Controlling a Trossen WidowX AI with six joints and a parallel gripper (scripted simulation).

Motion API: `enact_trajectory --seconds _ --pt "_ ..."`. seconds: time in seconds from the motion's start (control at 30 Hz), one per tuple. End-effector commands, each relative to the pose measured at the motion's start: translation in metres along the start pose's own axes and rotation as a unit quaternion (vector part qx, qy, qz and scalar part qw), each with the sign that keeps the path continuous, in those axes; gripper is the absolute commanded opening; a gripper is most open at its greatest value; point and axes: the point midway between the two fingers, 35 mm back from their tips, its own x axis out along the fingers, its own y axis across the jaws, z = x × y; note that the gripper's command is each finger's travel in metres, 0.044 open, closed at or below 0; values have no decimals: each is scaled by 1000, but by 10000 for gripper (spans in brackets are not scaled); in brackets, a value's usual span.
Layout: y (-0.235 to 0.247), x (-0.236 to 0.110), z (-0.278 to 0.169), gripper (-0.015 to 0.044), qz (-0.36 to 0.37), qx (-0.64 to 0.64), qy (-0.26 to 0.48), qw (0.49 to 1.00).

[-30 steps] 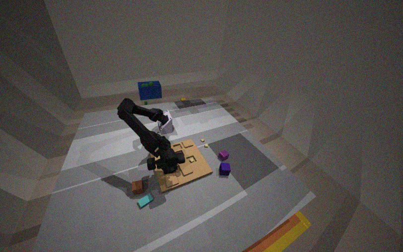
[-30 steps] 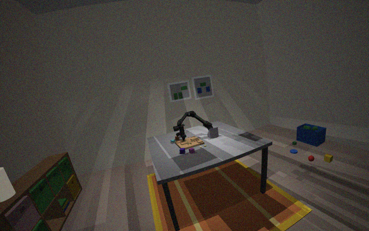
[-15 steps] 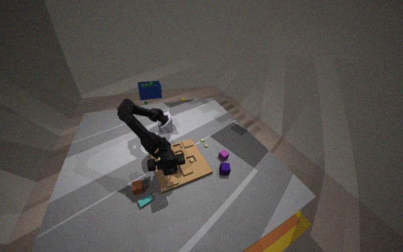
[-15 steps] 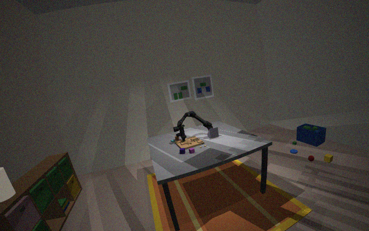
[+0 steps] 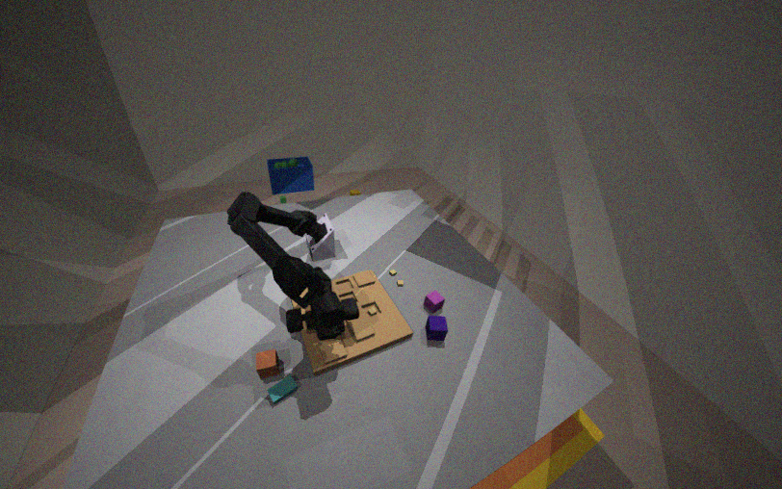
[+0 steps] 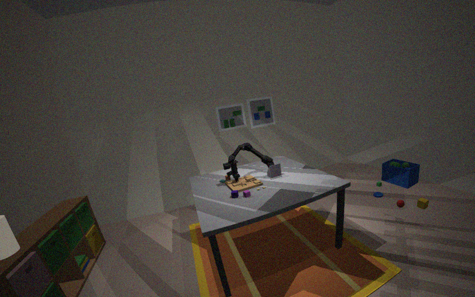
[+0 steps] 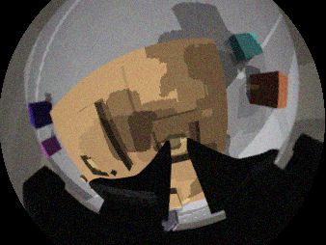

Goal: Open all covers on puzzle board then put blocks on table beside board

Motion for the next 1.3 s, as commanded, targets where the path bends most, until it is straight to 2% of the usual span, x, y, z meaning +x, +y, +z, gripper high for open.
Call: enact_trajectory --seconds 0.0,1.27 --pt "0 -1 0 80 0 0 0 1000" --pt "0 -52 0 80 0 -3 2 1000"
